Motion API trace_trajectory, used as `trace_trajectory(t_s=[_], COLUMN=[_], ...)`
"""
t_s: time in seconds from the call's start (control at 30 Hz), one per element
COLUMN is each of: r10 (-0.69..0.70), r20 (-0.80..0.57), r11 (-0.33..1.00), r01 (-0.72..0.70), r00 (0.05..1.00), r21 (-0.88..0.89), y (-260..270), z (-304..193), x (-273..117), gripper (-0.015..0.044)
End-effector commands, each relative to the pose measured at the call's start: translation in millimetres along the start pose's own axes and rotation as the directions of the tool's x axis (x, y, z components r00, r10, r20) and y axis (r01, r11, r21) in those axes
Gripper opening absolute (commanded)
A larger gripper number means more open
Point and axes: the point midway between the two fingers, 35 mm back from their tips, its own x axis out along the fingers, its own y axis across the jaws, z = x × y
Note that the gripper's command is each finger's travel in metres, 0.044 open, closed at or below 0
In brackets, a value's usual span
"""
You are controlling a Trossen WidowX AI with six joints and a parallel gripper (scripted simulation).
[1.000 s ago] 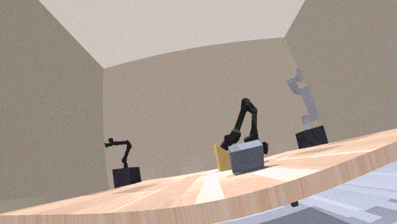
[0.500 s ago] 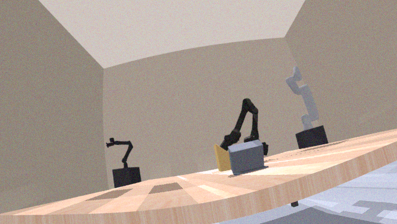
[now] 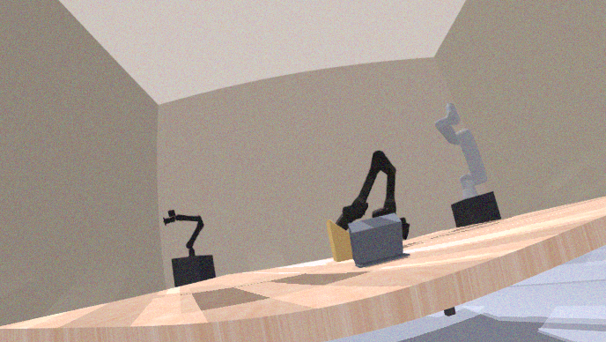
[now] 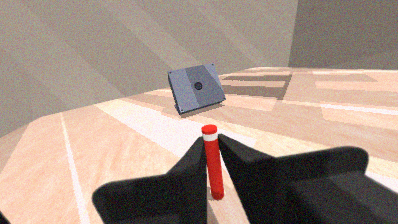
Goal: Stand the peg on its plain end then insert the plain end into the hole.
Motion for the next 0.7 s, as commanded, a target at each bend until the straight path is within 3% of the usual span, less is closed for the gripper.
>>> trace_trajectory(t_s=[0.0, 0.67], r10=[0.0, 0.005], r20=[-0.001, 0.025], r11=[1.0, 1.0], r01=[0.0, -0.005], r00=[1.0, 1.0], r21=[0.0, 0.006], y=[0.0, -1.0], z=[-1.8, -3.0], x=[-1.0, -3.5], gripper=[0.0049, 0.0049])
